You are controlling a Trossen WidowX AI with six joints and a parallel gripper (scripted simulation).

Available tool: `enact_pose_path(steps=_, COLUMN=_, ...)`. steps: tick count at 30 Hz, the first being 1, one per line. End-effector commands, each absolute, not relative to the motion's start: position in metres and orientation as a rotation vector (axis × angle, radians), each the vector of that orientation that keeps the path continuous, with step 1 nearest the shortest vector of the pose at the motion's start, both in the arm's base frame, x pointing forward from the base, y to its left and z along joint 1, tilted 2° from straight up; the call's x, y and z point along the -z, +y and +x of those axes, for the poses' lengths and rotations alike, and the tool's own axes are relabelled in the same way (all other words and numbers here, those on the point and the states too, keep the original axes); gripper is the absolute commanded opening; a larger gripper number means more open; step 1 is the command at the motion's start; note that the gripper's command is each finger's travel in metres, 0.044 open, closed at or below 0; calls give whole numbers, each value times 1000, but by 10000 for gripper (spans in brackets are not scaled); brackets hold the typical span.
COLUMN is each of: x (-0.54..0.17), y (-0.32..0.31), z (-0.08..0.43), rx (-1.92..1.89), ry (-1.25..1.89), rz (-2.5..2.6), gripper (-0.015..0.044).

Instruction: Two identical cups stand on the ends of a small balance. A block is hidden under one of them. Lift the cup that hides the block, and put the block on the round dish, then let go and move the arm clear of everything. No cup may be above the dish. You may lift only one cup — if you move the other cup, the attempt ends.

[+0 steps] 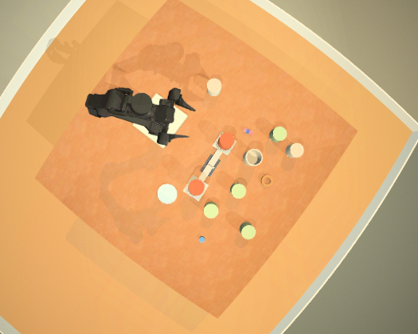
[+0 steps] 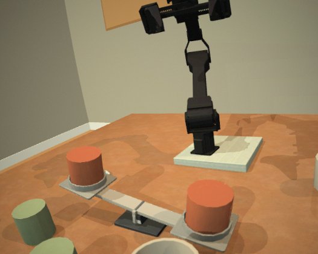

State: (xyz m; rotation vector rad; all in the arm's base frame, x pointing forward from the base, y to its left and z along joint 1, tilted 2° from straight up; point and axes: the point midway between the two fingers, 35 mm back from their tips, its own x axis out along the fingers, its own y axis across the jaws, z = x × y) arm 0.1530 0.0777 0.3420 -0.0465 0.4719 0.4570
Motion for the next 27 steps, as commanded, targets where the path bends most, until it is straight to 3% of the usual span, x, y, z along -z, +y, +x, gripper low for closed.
enact_pose_path(steps=1, x=-317, y=65, z=170, rx=-369, ry=551, rz=-70, gripper=440)
enact_pose_path(steps=13, x=-241, y=10, z=197, rx=-110, ry=801, rz=-60, gripper=440)
enact_pose_path(steps=27, x=-236, y=24, z=217, rx=-28, ry=935, rz=195, gripper=440)
